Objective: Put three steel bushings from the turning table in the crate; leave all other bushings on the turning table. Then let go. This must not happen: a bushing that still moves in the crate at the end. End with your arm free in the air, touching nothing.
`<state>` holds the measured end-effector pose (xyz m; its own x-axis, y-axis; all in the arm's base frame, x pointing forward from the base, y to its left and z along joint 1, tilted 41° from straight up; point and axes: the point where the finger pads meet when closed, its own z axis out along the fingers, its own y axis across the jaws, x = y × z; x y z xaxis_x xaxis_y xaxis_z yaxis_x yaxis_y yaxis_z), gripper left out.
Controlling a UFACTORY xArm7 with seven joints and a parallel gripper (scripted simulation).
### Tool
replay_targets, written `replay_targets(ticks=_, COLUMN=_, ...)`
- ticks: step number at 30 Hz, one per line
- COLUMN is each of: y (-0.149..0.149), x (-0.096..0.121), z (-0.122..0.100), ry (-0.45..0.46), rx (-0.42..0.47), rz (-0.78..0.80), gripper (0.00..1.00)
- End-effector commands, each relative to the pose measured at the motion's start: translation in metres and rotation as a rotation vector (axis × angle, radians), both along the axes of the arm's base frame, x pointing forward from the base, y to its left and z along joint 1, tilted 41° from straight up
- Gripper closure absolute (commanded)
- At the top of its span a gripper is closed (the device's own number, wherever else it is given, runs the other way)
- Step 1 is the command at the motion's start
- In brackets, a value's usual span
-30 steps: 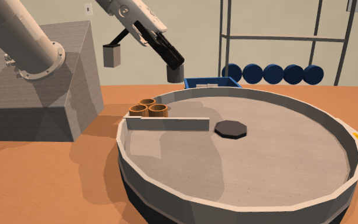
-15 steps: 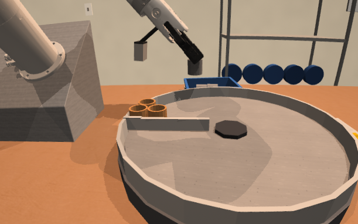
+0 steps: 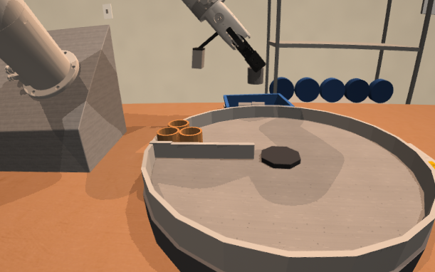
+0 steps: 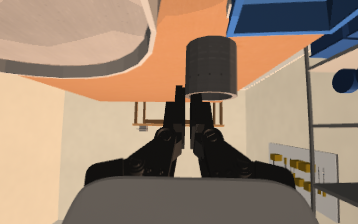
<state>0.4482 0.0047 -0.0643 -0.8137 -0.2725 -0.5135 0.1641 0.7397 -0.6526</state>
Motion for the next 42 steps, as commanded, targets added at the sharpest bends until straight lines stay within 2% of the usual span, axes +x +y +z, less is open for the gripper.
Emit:
replay_targets(ticks=1, y=0.022, x=0.028, z=-0.023, ry=-0.003, rx=-0.003, rz=0.0, gripper=1.0)
replay_targets(ticks=8, y=0.048, x=0.056, z=-0.049, ry=-0.003, rx=-0.003, rz=0.0, gripper=1.0)
replay_targets(ticks=18, y=0.066, x=0.076, z=-0.067, ry=-0.003, rx=-0.003, rz=0.0, gripper=1.0)
replay_targets(ticks=42, y=0.07, x=0.08, z=-0.071, ry=-0.003, rx=-0.003, rz=0.0, gripper=1.0)
